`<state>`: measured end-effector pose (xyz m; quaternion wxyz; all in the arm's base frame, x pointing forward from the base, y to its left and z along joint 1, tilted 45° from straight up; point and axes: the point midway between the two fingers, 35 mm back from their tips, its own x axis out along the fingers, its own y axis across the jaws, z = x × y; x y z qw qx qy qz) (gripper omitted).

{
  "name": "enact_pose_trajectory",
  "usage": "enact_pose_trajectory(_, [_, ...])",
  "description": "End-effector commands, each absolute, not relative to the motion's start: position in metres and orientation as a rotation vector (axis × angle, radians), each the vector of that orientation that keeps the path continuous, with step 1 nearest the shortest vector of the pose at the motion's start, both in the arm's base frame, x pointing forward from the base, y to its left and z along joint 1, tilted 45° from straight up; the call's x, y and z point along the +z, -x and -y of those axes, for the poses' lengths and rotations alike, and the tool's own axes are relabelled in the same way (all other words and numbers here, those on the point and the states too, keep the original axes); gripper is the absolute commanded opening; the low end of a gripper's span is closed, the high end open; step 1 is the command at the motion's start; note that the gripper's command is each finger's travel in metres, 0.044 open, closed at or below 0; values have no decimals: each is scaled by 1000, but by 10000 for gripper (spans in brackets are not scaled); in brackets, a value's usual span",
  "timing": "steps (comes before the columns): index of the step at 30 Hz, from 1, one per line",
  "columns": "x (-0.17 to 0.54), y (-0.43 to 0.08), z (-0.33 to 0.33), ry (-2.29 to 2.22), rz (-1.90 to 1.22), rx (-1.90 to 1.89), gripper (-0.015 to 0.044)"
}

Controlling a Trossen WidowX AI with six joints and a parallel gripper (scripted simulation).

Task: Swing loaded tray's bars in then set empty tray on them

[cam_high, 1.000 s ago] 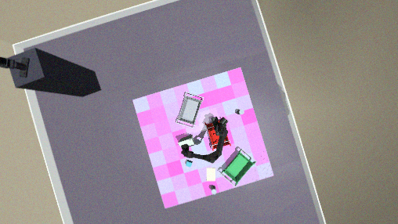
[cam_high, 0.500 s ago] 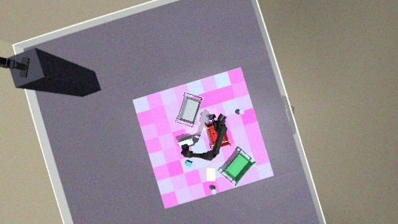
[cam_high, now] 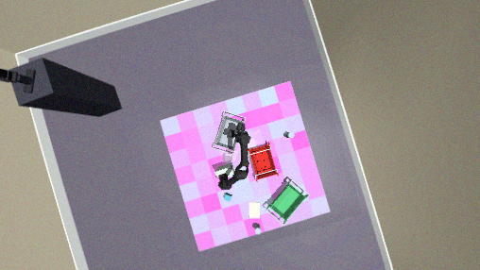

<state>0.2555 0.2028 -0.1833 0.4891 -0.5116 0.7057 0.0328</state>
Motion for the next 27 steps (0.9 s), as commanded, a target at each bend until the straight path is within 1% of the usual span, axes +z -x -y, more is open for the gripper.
enact_pose_trajectory(1, [-191, -250, -203, 1275, -1727, 121, 440])
enact_pose_trajectory(7, [-204, -251, -192, 1275, -1727, 121, 440])
enact_pose_trajectory(17, [-249, -251, -146, 1277, -1727, 117, 440])
enact_pose_trajectory(25, [-252, -250, -143, 1277, -1727, 116, 440])
enact_pose_trajectory(27, [-252, -250, -143, 1277, -1727, 116, 411])
